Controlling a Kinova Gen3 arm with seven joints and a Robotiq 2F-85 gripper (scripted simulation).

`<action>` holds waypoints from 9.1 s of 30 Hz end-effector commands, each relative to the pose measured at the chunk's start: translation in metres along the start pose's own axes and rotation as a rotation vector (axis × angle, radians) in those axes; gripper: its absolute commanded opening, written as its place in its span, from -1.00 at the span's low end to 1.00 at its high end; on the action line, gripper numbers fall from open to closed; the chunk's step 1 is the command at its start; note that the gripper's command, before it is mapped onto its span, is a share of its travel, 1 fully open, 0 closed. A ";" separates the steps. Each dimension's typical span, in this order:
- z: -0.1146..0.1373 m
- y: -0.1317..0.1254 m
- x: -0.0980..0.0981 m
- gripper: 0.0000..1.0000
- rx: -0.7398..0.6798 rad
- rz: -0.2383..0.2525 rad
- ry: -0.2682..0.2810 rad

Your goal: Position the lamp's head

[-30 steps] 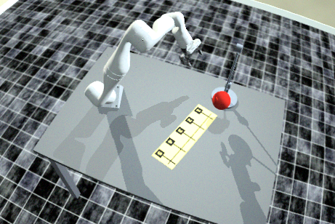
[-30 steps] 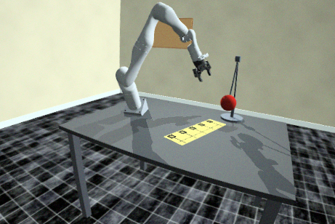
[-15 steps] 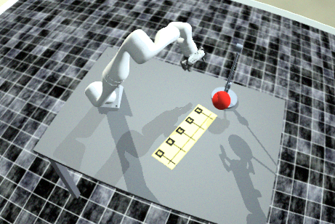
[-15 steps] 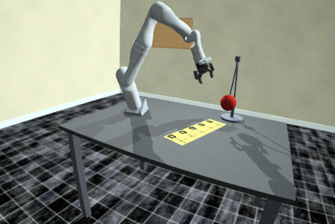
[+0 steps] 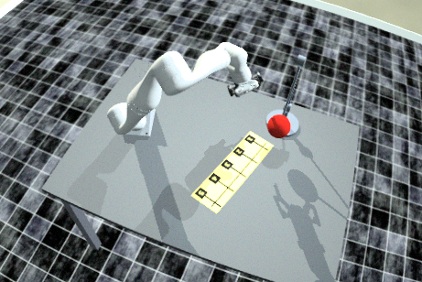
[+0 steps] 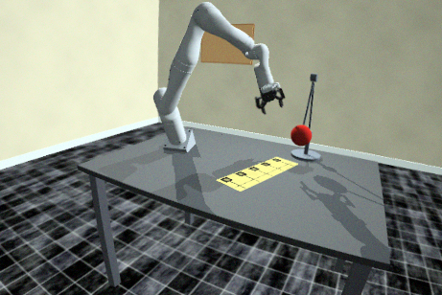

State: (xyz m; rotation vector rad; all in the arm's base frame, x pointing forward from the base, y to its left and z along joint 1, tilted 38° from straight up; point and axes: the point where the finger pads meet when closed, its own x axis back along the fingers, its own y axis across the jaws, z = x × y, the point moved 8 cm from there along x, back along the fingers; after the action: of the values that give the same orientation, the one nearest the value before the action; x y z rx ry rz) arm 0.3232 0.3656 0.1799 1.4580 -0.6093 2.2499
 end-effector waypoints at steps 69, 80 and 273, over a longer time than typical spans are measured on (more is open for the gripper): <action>0.169 -0.039 0.053 1.00 -0.785 0.007 -0.406; 0.195 -0.078 0.078 1.00 -0.821 0.007 -0.412; 0.150 -0.033 -0.033 1.00 -0.996 0.157 -0.352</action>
State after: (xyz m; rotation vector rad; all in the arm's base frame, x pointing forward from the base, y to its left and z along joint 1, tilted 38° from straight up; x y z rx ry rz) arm 0.4661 0.3062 0.2077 1.2446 -1.6814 1.3546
